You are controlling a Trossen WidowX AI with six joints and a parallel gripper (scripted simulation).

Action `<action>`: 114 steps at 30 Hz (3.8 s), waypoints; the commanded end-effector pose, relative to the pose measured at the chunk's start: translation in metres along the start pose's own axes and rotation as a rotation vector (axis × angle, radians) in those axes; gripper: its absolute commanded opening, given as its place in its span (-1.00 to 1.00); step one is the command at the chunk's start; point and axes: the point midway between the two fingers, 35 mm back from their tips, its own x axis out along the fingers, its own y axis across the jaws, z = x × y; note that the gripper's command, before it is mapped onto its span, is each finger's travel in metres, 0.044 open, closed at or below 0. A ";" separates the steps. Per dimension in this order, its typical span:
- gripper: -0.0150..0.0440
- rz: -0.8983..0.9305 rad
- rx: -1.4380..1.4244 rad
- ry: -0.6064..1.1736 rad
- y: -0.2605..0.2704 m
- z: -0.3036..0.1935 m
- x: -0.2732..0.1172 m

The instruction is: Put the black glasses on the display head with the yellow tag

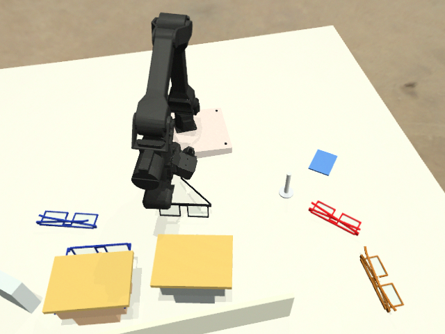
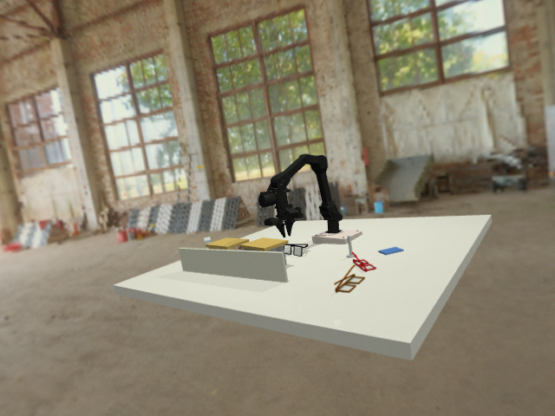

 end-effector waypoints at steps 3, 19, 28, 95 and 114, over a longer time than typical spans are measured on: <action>-0.08 0.003 -0.005 0.003 0.000 0.000 0.001; -0.08 0.003 -0.005 0.003 -0.004 0.000 0.026; -0.08 0.003 -0.005 0.003 -0.006 0.000 0.040; -0.49 0.002 -0.005 0.004 -0.010 0.000 -0.038; -0.49 -0.001 0.254 0.002 -0.004 0.067 -0.042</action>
